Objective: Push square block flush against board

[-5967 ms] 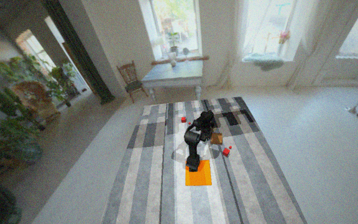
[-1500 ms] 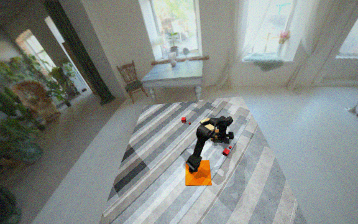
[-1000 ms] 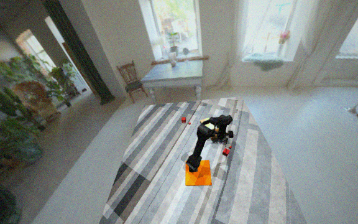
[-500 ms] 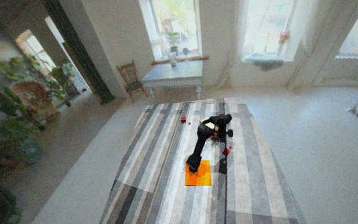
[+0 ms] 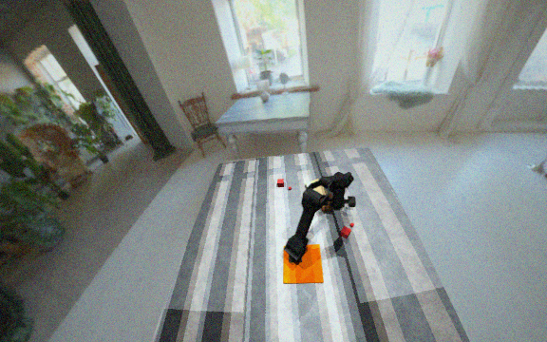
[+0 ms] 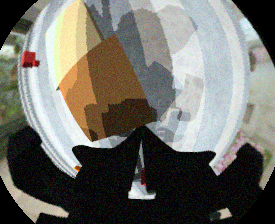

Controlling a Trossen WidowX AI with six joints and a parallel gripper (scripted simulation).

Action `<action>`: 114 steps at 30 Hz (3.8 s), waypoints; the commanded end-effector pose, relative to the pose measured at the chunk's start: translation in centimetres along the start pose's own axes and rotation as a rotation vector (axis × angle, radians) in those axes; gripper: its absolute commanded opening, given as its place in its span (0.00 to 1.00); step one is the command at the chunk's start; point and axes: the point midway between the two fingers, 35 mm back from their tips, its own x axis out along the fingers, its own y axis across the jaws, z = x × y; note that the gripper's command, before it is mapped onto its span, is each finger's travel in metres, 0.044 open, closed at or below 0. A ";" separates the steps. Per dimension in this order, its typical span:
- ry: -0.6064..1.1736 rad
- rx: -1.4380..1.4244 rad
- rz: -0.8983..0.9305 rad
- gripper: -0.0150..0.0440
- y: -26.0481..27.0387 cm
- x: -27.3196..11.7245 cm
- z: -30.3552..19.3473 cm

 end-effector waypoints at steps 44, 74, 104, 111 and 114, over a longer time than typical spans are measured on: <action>-0.008 0.000 -0.003 0.25 -0.3 -4.8 -3.7; -0.005 1.016 0.009 0.25 -1.3 -5.4 7.4; -0.004 1.067 0.010 0.25 -0.5 0.1 7.6; -0.003 1.067 0.010 0.25 0.0 0.1 7.4; -0.003 1.067 0.010 0.25 0.2 0.1 7.3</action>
